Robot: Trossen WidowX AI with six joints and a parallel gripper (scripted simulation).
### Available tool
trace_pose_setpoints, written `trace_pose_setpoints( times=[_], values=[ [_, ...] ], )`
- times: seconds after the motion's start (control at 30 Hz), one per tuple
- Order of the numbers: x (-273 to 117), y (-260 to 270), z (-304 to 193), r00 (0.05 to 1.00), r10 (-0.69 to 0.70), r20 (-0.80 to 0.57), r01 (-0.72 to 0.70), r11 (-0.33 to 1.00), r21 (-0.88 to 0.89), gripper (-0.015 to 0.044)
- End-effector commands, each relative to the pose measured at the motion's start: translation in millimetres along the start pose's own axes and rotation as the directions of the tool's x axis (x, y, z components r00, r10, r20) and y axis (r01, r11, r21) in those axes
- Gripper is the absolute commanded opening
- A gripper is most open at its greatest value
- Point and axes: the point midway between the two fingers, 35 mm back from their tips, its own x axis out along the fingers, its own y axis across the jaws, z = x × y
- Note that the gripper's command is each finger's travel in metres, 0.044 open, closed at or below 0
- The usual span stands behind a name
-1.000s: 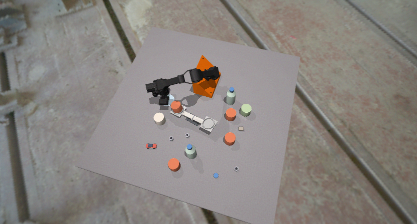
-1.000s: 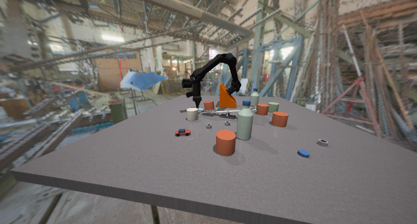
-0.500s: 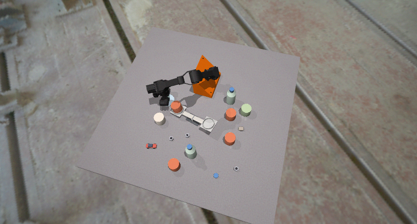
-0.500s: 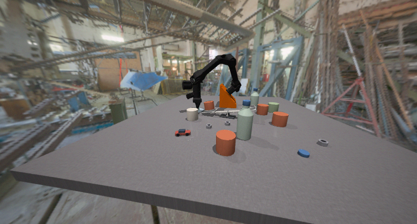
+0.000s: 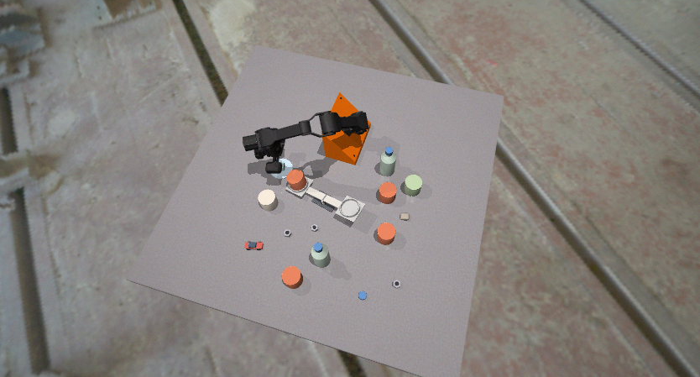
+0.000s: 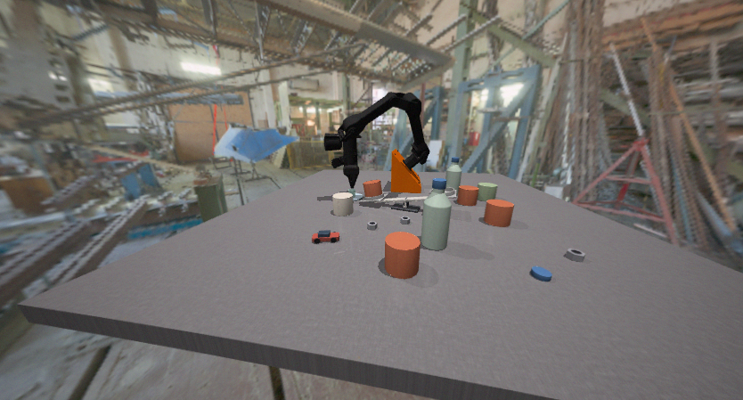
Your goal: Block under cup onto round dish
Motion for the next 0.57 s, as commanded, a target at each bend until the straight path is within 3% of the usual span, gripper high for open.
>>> trace_pose_setpoints(
  times=[0.0, 0.23, 0.53],
  values=[
    [-19, 1, 2, 1.0, 0.006, 0.016, -0.005, 1.0, -0.009, 0.044],
    [-63, -1, 0, 1.0, 0.011, 0.021, -0.011, 1.0, -0.004, 0.044],
    [-65, -1, -1, 1.0, 0.011, 0.021, -0.011, 1.0, -0.004, 0.044]
  ],
)
